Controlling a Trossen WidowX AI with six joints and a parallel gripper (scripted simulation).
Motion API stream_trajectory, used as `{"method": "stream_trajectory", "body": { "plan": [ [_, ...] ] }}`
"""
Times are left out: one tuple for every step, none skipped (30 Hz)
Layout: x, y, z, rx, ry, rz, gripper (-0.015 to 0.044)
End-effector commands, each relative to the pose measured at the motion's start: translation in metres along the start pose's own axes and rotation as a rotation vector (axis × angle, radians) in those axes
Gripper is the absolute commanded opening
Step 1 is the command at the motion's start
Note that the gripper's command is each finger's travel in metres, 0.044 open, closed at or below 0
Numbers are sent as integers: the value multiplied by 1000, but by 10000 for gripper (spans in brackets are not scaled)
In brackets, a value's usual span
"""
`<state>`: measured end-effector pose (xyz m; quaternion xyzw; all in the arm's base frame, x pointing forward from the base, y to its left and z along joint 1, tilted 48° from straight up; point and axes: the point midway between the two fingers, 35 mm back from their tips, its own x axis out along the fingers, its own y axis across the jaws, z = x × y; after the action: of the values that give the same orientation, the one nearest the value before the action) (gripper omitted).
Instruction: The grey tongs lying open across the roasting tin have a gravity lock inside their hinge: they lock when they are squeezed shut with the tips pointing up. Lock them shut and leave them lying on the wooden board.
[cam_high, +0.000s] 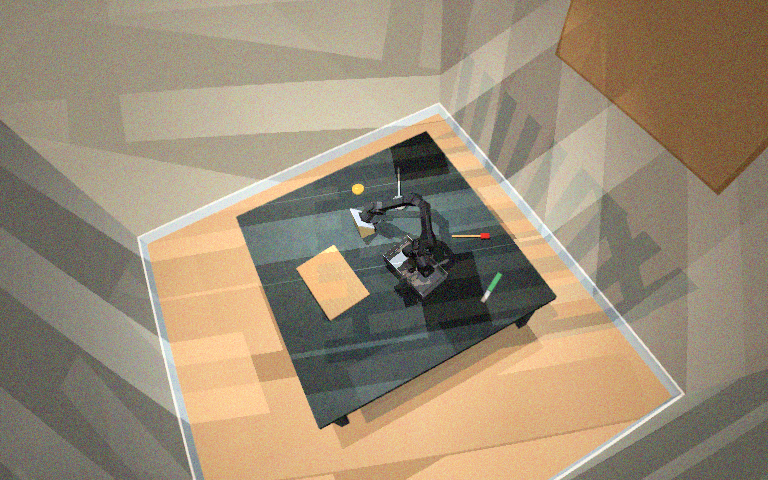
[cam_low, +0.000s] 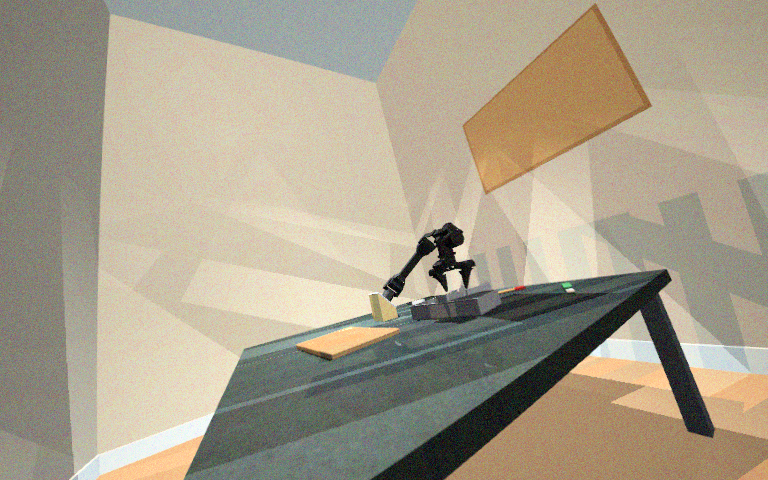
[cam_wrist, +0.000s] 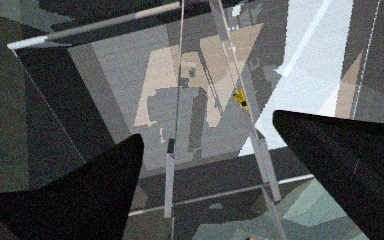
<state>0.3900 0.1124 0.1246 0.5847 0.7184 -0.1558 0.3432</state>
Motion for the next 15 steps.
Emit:
{"method": "stream_trajectory", "body": {
  "plan": [
    [8,-1,-1,5,5,-3,440],
    [9,-1,-1,5,5,-3,440],
    [11,-1,-1,5,5,-3,440],
    [13,-1,-1,5,5,-3,440],
    [14,-1,-1,5,5,-3,440],
    [16,-1,-1,5,5,-3,440],
    [17,-1,-1,5,6,-3,440],
    [19,-1,-1,5,6,-2,440],
    [21,-1,-1,5,6,-2,440],
    [22,-2,-1,5,6,-2,440],
    [24,-2,-1,5,6,-2,440],
    [26,-2,-1,5,6,-2,440],
    [27,-2,-1,5,6,-2,440],
    [29,-2,-1,5,7,-2,440],
    [30,-2,-1,5,7,-2,440]
  ]
}}
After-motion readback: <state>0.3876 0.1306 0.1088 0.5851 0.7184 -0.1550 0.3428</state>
